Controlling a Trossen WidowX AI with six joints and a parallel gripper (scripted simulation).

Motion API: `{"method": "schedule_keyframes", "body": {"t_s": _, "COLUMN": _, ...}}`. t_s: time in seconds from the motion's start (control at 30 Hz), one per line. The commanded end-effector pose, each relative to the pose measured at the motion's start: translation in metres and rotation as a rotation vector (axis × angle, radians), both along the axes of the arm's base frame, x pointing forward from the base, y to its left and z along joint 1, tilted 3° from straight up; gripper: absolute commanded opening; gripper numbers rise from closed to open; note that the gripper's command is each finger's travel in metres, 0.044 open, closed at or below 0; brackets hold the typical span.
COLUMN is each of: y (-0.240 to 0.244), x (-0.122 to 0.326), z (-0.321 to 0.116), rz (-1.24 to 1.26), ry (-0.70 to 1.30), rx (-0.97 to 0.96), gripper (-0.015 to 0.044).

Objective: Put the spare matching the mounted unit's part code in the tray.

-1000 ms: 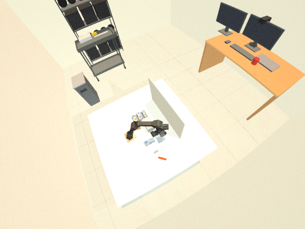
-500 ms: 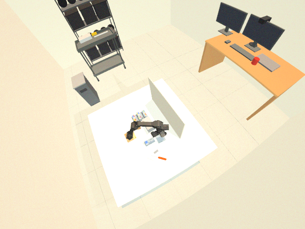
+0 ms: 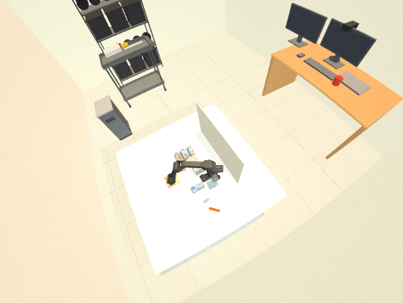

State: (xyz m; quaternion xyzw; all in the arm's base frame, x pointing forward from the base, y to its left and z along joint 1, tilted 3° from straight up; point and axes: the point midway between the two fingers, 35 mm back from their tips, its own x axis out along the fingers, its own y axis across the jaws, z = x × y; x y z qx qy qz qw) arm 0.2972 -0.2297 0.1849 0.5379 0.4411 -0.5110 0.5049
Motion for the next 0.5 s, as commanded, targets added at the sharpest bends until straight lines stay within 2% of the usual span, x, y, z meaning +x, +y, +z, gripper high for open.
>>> {"method": "schedule_keyframes", "body": {"t_s": 0.0, "y": -0.0008, "x": 0.0004, "z": -0.0036, "rz": -0.005, "ry": 0.002, "rx": -0.002, "gripper": 0.0000}}
{"method": "schedule_keyframes", "body": {"t_s": 0.47, "y": -0.0018, "x": 0.0021, "z": -0.0130, "rz": -0.005, "ry": 0.003, "rx": -0.002, "gripper": 0.0000}}
